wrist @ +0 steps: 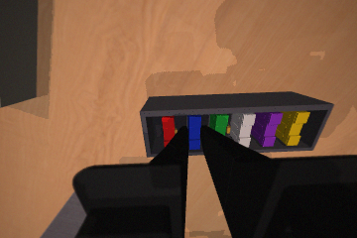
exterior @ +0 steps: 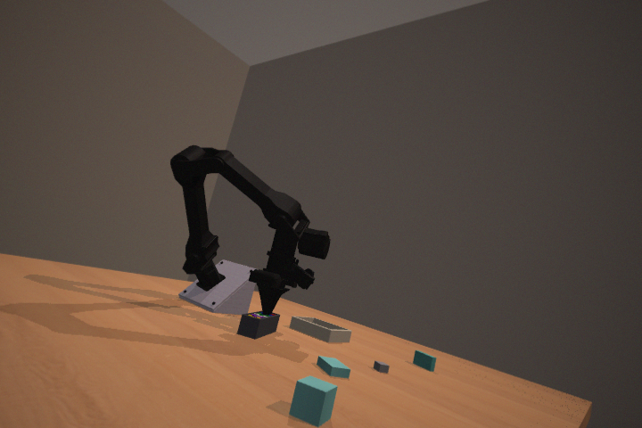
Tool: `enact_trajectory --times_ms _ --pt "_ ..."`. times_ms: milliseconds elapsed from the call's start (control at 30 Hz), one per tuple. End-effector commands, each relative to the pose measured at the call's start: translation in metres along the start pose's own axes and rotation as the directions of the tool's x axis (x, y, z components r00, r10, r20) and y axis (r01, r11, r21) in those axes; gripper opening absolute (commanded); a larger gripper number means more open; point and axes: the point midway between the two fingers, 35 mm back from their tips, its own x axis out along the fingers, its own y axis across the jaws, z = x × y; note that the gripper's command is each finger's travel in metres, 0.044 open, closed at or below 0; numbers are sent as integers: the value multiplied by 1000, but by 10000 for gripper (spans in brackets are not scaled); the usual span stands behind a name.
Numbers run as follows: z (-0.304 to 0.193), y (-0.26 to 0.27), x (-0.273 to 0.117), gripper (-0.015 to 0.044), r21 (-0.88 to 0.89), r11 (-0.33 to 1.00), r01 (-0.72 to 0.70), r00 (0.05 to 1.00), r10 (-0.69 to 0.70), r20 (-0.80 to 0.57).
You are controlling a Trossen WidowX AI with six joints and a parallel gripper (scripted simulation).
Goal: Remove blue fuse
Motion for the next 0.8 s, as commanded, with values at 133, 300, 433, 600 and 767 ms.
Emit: enact_trajectory --times_ms 133,300,433,600,767 --pt "0 0 0 7 0 1000 0 1000 0 0" --pt "0 0 0 0 0 1000 0 1000 0 0" --pt "0 0 -2 0 0 1000 0 1000 0 0" --pt "0 0 -5 0 -1 1000 0 1000 0 0" --pt "1 0 -7 0 -1 1000 0 1000 0 0"
